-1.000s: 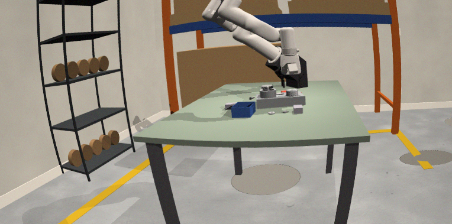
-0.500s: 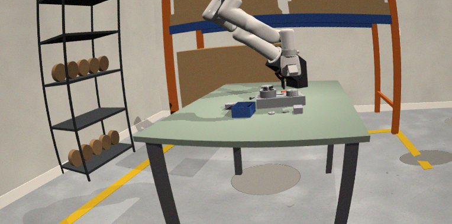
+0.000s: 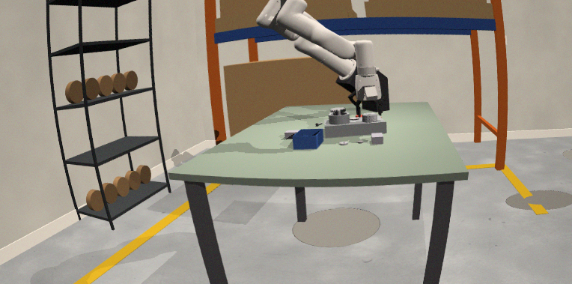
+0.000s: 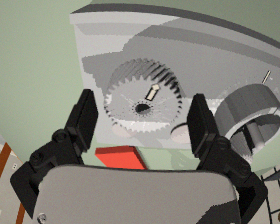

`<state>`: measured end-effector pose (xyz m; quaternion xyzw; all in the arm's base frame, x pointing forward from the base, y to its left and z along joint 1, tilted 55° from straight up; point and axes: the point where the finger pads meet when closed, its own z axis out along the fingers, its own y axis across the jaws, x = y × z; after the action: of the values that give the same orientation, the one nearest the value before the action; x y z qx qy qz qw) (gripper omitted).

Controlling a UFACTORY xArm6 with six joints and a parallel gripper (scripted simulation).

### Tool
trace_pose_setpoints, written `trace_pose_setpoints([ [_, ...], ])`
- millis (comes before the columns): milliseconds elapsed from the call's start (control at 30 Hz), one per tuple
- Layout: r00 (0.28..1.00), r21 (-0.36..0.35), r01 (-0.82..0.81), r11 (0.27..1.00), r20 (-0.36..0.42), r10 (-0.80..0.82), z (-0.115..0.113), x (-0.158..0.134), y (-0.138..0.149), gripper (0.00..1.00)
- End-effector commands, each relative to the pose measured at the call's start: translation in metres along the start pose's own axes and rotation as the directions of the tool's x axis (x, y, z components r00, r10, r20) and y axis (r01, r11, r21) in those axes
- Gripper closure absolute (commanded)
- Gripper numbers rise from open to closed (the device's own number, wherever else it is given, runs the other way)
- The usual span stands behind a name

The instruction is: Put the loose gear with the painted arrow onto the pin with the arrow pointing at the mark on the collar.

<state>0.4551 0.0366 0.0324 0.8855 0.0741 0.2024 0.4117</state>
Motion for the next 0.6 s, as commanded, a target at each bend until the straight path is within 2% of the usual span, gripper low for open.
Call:
trace_pose_setpoints([
  [0, 1.0, 0.001, -0.001, 1.0, -0.003, 0.001, 0.003, 0.001, 0.0, 0.07],
  [567, 1.0, 0.001, -0.001, 1.0, -0.003, 0.001, 0.014, 0.001, 0.0, 0.07],
])
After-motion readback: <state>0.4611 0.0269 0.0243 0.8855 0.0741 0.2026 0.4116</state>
